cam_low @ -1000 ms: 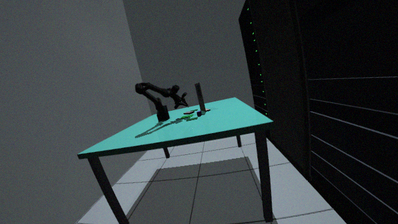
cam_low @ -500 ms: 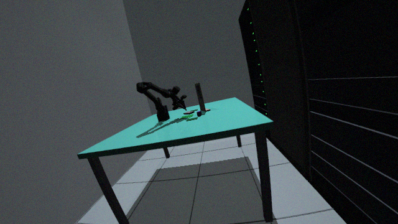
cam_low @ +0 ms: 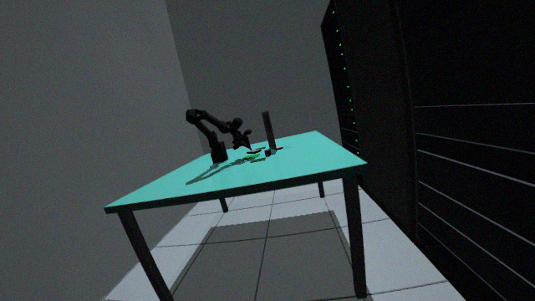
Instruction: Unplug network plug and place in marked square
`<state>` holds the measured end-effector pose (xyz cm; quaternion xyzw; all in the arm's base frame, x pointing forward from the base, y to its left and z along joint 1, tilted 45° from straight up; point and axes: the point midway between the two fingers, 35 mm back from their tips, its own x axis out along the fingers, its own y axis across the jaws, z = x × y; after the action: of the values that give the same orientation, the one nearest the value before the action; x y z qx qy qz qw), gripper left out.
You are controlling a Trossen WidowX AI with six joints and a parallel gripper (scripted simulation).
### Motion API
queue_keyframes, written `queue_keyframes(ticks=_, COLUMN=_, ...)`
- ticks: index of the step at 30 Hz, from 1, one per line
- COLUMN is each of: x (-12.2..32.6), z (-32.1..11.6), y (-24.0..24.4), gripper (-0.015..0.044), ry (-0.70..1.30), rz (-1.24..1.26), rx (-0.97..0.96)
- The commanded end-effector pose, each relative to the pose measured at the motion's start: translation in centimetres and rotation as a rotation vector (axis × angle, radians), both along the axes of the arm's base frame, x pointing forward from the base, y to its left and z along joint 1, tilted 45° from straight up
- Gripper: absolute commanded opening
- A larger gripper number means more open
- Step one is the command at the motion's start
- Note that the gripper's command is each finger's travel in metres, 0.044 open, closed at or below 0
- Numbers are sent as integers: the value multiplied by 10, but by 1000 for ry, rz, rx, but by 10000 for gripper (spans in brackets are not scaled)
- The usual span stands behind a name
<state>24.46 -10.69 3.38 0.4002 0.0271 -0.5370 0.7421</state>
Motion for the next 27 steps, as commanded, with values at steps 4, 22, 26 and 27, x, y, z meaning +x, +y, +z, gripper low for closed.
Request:
queue_keyframes(ticks=4, x=0, z=-6, y=-4, gripper=0, ry=8, rz=3, rx=2)
queue_keyframes(ticks=22, x=-2, z=-18, y=-16, gripper=0, ry=8, rz=3, rx=2)
queue_keyframes(ticks=26, x=-3, z=-20, y=-18, gripper=0, ry=8, rz=4, rx=2)
queue_keyframes(ticks=27, x=-3, z=-20, y=-19, gripper=0, ry=8, rz=4, rx=2)
